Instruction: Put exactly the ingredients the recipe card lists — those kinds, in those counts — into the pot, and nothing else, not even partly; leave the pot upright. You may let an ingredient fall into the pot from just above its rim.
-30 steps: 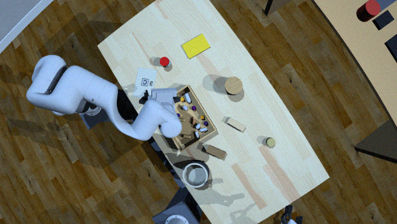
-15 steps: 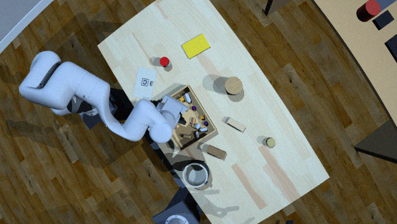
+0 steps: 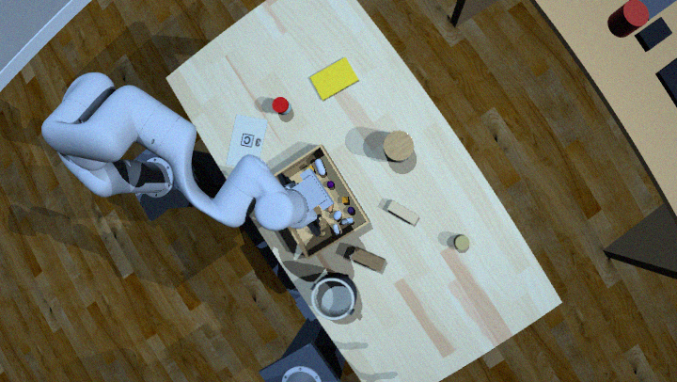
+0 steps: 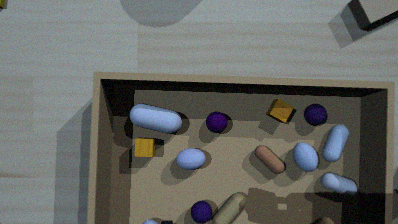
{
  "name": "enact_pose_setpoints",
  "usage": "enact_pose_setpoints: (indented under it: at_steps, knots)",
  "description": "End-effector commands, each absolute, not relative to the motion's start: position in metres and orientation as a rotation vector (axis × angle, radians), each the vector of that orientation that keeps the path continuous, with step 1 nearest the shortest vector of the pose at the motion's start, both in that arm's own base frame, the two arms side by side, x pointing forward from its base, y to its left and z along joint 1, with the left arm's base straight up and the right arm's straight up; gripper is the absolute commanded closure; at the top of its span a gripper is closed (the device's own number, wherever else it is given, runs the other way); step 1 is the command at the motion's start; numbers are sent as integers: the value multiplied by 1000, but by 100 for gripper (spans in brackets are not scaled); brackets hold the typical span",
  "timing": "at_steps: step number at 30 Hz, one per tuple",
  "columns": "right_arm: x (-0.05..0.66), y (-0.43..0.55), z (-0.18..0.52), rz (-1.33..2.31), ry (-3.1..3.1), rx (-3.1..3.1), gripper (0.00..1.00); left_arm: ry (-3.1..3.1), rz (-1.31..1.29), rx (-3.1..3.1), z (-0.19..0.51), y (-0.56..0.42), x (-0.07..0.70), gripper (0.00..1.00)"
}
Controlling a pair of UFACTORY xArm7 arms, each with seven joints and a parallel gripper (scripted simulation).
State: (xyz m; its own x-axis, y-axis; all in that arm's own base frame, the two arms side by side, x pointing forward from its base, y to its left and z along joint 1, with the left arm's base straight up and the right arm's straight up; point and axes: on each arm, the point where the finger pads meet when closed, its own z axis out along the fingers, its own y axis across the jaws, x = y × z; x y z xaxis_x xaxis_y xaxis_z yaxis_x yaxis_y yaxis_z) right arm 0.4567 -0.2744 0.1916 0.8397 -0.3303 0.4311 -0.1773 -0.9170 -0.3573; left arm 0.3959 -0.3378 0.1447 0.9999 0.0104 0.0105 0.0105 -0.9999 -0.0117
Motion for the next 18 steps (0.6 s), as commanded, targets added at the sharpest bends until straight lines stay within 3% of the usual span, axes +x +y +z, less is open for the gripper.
enact_pose_setpoints:
  at_steps: [1,18]
  knots:
    - [443,-288,196,-695,447,-2720,0,11,-10,-3144,145,-341,397,0]
    - [383,-333,205,-607,701,-2725,0,13,-10,-3144,145,-341,397,0]
